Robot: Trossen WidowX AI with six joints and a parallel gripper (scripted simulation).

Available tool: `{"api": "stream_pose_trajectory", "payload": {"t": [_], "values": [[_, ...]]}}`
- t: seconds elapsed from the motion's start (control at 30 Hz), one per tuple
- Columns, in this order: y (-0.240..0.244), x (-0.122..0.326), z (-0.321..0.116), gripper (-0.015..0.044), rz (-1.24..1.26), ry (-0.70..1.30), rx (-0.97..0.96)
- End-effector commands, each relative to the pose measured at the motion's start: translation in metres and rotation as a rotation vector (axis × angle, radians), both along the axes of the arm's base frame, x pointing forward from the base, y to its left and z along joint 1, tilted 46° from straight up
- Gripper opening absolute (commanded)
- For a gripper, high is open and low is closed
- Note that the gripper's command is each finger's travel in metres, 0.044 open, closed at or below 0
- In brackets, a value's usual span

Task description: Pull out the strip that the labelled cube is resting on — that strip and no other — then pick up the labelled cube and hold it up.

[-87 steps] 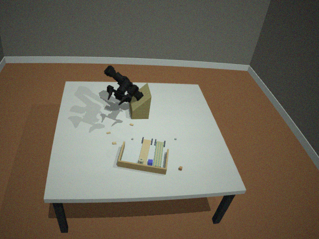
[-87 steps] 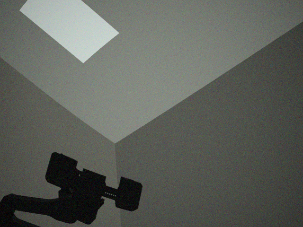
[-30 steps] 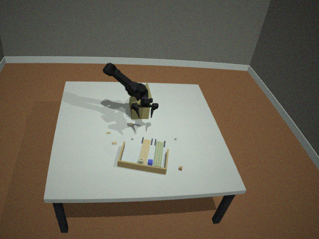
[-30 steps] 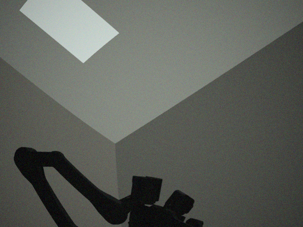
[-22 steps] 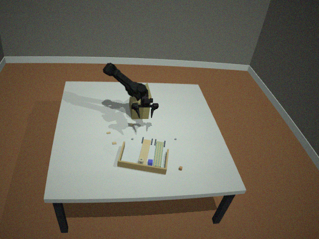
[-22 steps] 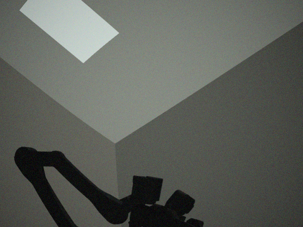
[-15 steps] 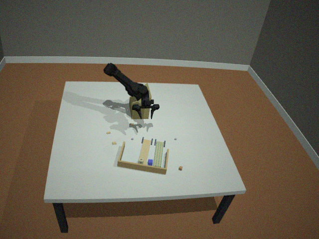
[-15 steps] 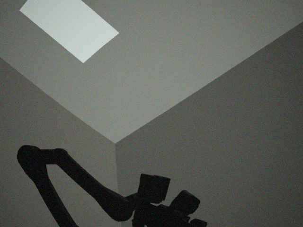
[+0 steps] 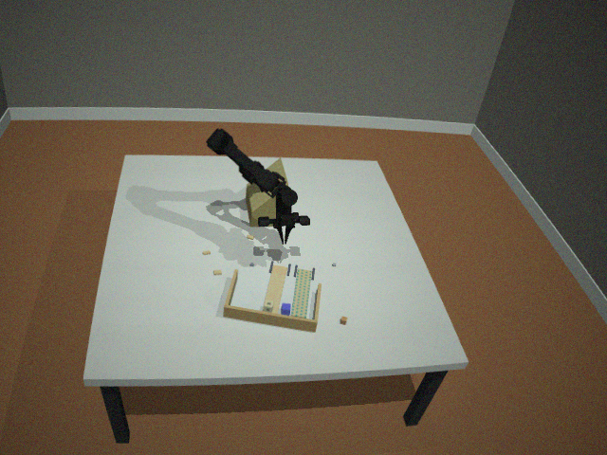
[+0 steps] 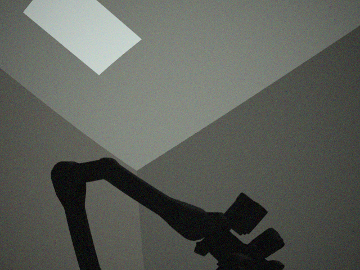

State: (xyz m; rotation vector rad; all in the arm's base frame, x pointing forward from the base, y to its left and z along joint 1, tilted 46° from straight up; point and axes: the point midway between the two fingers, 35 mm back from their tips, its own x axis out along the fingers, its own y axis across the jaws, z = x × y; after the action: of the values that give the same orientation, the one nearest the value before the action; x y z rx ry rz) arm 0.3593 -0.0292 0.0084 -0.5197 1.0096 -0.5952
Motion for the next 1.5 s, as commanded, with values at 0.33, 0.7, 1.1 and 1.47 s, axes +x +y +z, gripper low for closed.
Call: {"api": "stream_pose_trajectory", "payload": {"t": [0.33,0.7,1.1,1.47], "values": [[-0.046,0.009,-0.040,0.0000,-0.511,0.200,0.068],[-0.049,0.009,-0.039,0.0000,-0.511,0.200,0.068],[-0.062,0.009,-0.053,0.0000,-0.510,0.200,0.069],[-0.075,0.008,-0.065,0.0000,-0.510,0.200,0.068]]}}
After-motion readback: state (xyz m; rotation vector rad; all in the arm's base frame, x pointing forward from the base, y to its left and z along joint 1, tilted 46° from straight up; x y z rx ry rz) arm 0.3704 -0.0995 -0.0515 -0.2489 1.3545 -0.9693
